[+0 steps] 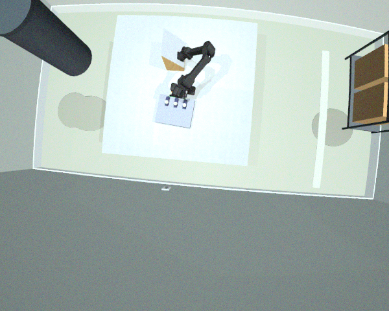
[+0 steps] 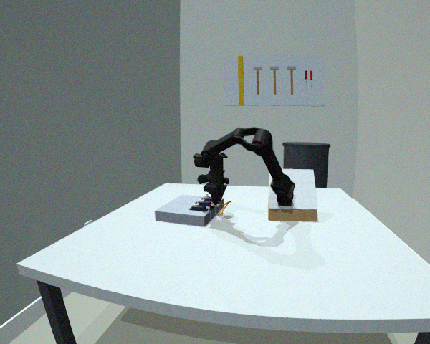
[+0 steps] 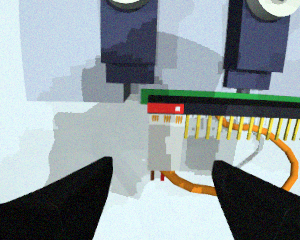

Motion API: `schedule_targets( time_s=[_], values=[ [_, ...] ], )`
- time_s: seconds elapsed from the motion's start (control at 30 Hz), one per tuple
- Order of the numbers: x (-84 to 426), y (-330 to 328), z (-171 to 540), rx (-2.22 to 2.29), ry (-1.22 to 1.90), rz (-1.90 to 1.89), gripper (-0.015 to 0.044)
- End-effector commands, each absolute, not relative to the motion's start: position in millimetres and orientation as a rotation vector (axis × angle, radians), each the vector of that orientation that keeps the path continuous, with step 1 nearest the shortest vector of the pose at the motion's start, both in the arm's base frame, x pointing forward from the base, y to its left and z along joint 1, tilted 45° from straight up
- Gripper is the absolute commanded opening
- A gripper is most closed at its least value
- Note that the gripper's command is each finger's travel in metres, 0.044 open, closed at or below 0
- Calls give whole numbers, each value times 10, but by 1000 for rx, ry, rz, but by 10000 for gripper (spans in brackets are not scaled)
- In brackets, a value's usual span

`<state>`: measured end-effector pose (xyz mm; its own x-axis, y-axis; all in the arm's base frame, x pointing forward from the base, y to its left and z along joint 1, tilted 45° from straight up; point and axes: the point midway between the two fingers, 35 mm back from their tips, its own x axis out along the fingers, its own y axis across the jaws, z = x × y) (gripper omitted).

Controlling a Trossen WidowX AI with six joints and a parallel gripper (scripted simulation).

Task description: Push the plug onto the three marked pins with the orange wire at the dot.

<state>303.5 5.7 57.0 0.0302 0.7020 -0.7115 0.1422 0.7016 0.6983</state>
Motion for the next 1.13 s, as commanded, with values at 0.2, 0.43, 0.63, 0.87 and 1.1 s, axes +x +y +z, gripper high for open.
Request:
schedule_targets(
  time_s=[0.2,0.43,0.63,0.87,1.1],
  values=[
    [3038,-290,911,719,1493,491,440],
    [3038,-290,911,719,1493,491,440],
    [3038,-290,911,719,1493,491,440],
    [3038,-290,911,719,1493,491,440],
    [3038,-290,911,719,1493,491,440]
  ],
)
